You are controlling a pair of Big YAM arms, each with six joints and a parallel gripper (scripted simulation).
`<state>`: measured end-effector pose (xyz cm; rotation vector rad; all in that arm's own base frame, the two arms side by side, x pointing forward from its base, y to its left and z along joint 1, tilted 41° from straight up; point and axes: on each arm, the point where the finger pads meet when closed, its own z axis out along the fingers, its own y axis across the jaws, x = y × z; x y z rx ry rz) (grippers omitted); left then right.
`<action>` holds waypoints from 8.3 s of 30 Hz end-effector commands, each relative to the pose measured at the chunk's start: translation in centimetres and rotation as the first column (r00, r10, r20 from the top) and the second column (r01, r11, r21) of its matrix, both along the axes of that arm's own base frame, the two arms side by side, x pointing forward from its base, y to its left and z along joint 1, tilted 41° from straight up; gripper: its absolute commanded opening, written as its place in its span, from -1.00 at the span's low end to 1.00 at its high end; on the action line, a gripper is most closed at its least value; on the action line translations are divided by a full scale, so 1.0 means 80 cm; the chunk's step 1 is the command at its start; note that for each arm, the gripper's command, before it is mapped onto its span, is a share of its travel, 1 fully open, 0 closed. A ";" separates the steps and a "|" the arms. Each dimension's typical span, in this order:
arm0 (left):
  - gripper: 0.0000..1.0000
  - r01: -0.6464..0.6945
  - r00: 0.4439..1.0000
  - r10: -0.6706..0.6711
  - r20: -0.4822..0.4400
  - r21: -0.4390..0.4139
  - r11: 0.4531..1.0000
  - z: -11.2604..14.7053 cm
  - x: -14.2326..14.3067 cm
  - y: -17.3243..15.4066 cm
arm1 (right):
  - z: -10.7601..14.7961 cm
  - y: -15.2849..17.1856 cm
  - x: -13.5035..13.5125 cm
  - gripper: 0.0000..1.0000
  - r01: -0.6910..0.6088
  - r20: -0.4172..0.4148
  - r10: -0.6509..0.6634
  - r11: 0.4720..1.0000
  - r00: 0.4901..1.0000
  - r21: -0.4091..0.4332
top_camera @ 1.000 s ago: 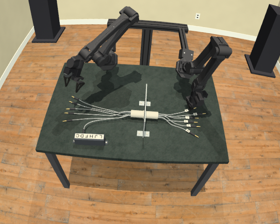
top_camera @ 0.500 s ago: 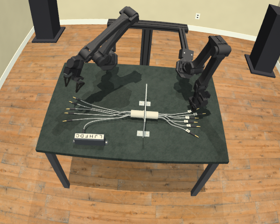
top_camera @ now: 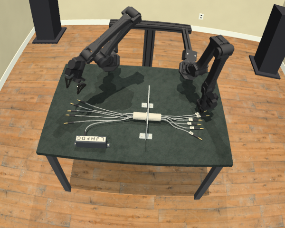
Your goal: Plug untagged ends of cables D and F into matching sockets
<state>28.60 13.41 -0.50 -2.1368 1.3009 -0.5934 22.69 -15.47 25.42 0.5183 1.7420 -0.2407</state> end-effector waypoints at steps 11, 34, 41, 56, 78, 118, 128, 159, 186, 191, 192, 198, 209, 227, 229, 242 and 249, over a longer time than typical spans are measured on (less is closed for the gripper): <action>-0.89 0.005 1.000 -0.005 -0.024 0.015 1.000 0.002 -0.007 0.031 | 0.008 -0.001 0.000 1.00 0.002 0.005 -0.002 1.000 1.000 -0.002; -0.89 0.014 1.000 -0.014 -0.026 0.008 1.000 0.001 -0.011 0.034 | 0.008 -0.001 0.000 1.00 0.002 0.005 -0.002 1.000 1.000 -0.002; -0.30 0.014 0.999 -0.014 -0.045 -0.001 1.000 0.012 -0.018 0.031 | 0.008 -0.001 0.000 1.00 0.002 0.005 -0.002 1.000 1.000 -0.002; 1.00 0.016 0.999 -0.016 -0.045 -0.005 1.000 0.044 -0.045 0.018 | 0.008 -0.001 0.000 1.00 0.002 0.005 -0.002 1.000 1.000 -0.002; 1.00 0.190 0.982 -0.186 -0.038 0.118 0.975 0.065 -0.026 -0.001 | -0.034 -0.014 0.009 -0.30 0.096 -0.004 -0.099 0.959 0.995 0.266; 1.00 0.535 0.174 -0.901 -0.397 0.807 -0.252 0.207 0.209 -0.373 | -0.268 -0.021 0.048 -0.30 0.437 -0.339 -0.472 0.114 0.814 0.892; 1.00 0.126 0.154 -0.858 -0.490 0.871 -0.475 0.300 0.251 -0.494 | -0.284 -0.016 0.055 -0.30 0.426 -0.357 -0.473 0.043 0.805 0.904; 1.00 -0.571 0.012 -0.481 -0.877 0.389 -0.723 -0.023 -0.105 -0.765 | -0.283 -0.020 0.055 -0.30 0.427 -0.356 -0.476 0.047 0.804 0.903; 1.00 -0.629 0.019 -0.455 -0.890 0.343 -0.698 -0.049 -0.156 -0.773 | -0.297 -0.019 0.069 -0.30 0.427 -0.358 -0.472 0.043 0.805 0.903; 1.00 -0.629 0.019 -0.455 -0.890 0.343 -0.698 -0.049 -0.156 -0.773 | -0.304 -0.021 0.075 -0.30 0.427 -0.358 -0.473 0.043 0.805 0.903; 1.00 -0.629 0.019 -0.455 -0.890 0.343 -0.698 -0.049 -0.156 -0.773 | -0.306 -0.022 0.076 -0.30 0.427 -0.358 -0.473 0.043 0.805 0.903; 1.00 -0.629 0.019 -0.455 -0.890 0.343 -0.698 -0.049 -0.156 -0.773 | -0.310 -0.022 0.078 -0.30 0.427 -0.359 -0.472 0.042 0.805 0.903; 1.00 -0.629 0.019 -0.455 -0.890 0.343 -0.698 -0.049 -0.156 -0.773 | -0.307 -0.025 0.075 -0.64 0.428 -0.356 -0.476 0.047 0.804 0.903; 1.00 -0.629 0.019 -0.455 -0.890 0.343 -0.698 -0.049 -0.156 -0.773 | -0.296 -0.024 0.061 -0.89 0.428 -0.354 -0.479 0.051 0.803 0.902; 1.00 -0.629 0.019 -0.455 -0.890 0.343 -0.698 -0.049 -0.156 -0.773 | -0.286 -0.021 0.053 -0.89 0.428 -0.354 -0.479 0.051 0.803 0.902; 1.00 -0.629 0.019 -0.455 -0.890 0.343 -0.698 -0.049 -0.156 -0.773 | -0.205 0.000 -0.006 -0.89 0.422 -0.345 -0.481 0.057 0.806 0.905; 1.00 -0.585 0.063 -0.496 -0.866 0.371 -0.721 -0.012 -0.114 -0.765 | -0.197 0.011 0.025 -0.89 0.400 -0.356 -0.490 -0.016 0.796 0.916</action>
